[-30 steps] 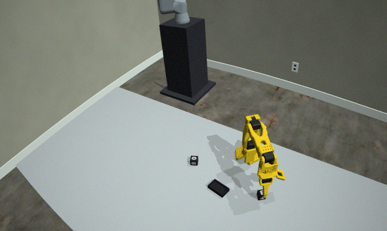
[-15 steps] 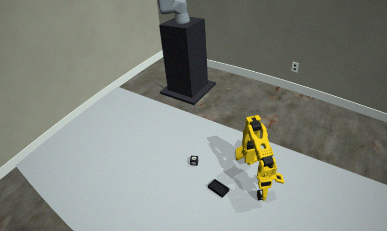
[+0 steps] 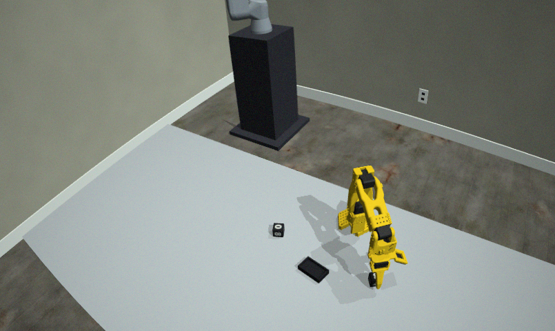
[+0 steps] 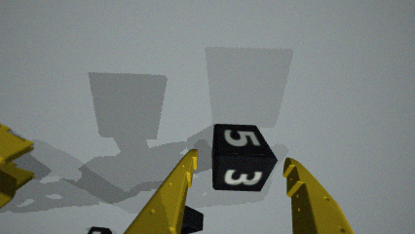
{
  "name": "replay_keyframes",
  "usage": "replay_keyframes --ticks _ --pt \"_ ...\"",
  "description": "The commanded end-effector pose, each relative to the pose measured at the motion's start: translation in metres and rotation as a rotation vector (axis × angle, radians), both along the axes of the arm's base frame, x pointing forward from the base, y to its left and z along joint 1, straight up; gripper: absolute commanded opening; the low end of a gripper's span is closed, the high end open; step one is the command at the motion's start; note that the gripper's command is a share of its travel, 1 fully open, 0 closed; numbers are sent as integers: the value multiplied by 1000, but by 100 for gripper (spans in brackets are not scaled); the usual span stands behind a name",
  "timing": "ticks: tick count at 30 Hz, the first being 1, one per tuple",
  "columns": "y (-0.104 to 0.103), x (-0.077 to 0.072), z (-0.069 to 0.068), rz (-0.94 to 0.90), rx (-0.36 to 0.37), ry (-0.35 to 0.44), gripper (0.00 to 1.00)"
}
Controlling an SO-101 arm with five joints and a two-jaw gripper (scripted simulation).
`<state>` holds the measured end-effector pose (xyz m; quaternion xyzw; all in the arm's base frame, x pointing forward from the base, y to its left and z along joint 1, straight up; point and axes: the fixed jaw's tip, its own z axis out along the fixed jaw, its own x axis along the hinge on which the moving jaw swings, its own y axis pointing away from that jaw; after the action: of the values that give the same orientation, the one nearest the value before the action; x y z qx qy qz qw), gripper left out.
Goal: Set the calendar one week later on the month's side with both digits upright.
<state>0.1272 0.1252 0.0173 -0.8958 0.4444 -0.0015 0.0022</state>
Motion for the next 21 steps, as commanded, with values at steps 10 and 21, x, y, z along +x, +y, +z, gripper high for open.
replay_keyframes --ticks 10,21 --pt "4 2 2 0 17 -15 33" --pt "6 5 2 0 17 -15 27"
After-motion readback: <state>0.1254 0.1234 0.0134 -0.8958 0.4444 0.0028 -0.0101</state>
